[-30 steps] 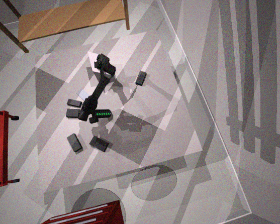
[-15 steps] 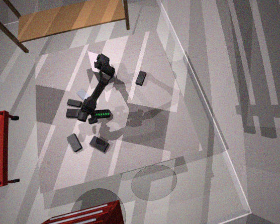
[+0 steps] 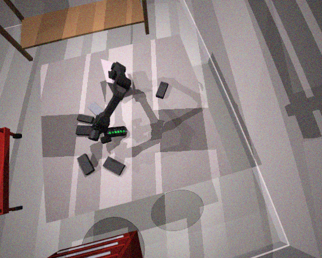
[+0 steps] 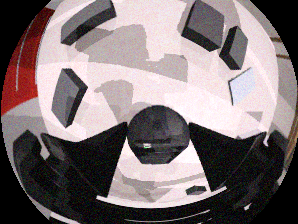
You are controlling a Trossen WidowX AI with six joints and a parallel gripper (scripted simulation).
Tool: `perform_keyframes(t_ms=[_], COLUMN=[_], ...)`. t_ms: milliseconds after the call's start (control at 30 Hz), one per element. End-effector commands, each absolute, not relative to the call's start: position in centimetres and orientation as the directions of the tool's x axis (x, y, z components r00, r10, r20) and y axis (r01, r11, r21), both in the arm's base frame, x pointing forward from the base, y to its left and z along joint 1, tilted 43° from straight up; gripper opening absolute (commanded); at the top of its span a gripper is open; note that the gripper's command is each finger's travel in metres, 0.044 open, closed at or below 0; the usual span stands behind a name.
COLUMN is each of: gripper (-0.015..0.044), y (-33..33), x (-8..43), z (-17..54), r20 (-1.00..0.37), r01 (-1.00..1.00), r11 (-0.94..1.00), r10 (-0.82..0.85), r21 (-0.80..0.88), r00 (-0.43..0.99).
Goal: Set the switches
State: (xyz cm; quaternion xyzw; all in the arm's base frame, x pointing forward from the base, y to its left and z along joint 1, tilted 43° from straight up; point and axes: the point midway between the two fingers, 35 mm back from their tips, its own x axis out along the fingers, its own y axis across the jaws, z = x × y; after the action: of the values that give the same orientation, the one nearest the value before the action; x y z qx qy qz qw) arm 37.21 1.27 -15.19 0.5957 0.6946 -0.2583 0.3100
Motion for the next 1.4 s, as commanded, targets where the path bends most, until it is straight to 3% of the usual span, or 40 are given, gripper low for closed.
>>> perform_keyframes(t_ms=[0, 1367], gripper=[0.0338, 0.0338], y=[1.7, 2.2], x=[37.0, 37.0], z=[-15.6, -18.7], r20=[-0.735, -0.735], r01=[0.985, 0.985], r11=[0.17, 0.17], r10=[0.669, 0.669], r21=[0.009, 0.009], r00=[-0.109, -0.108])
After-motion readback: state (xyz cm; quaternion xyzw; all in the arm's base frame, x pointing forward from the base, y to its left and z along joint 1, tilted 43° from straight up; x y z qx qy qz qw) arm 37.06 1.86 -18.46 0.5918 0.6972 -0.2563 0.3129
